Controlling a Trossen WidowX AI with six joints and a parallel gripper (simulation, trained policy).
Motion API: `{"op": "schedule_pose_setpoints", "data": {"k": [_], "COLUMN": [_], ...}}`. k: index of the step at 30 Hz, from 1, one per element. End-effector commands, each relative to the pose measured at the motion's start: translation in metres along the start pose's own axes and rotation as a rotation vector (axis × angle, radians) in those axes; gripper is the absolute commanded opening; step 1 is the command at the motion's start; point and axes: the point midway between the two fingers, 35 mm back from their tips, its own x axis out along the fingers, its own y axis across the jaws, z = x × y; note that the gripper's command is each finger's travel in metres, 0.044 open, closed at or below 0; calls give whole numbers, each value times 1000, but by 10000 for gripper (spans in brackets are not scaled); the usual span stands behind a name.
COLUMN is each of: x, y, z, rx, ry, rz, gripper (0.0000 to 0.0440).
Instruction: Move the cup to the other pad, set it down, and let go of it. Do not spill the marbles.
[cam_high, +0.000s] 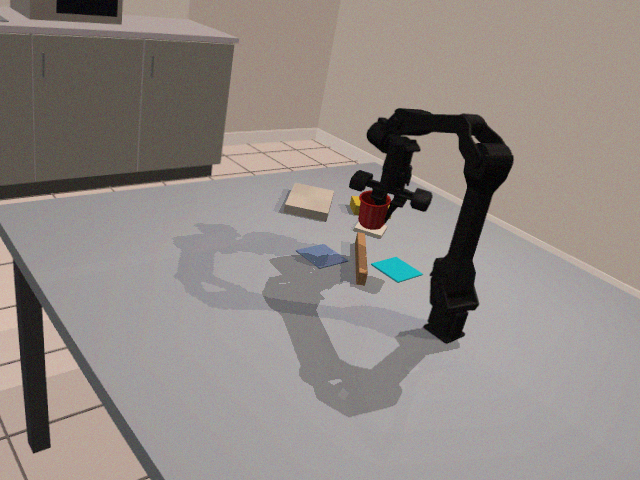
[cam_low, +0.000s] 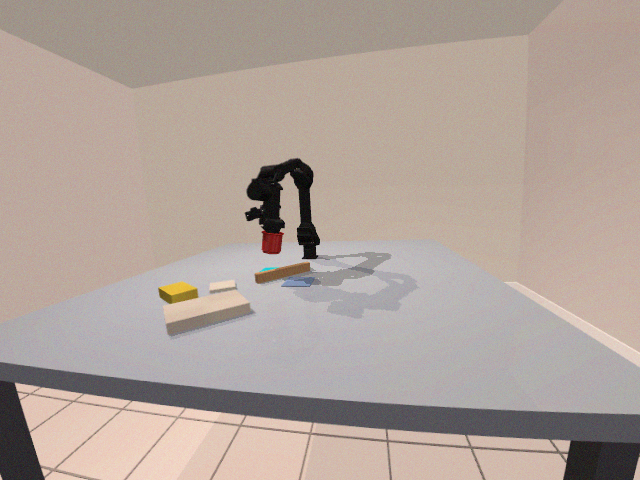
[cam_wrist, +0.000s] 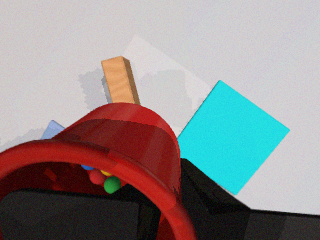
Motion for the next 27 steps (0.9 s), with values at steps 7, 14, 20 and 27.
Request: {"op": "schedule_pose_setpoints", "data": {"k": [7,14,20,27], "x": [9,21,33,49], "y": [-19,-31,-40,-51], "z": [8,9,7,0], "rx": [47,80,102,121], "ry": [-25,-35,-39,-38], "rz": [5,7,6,2], "gripper": [0,0,0,0]}}
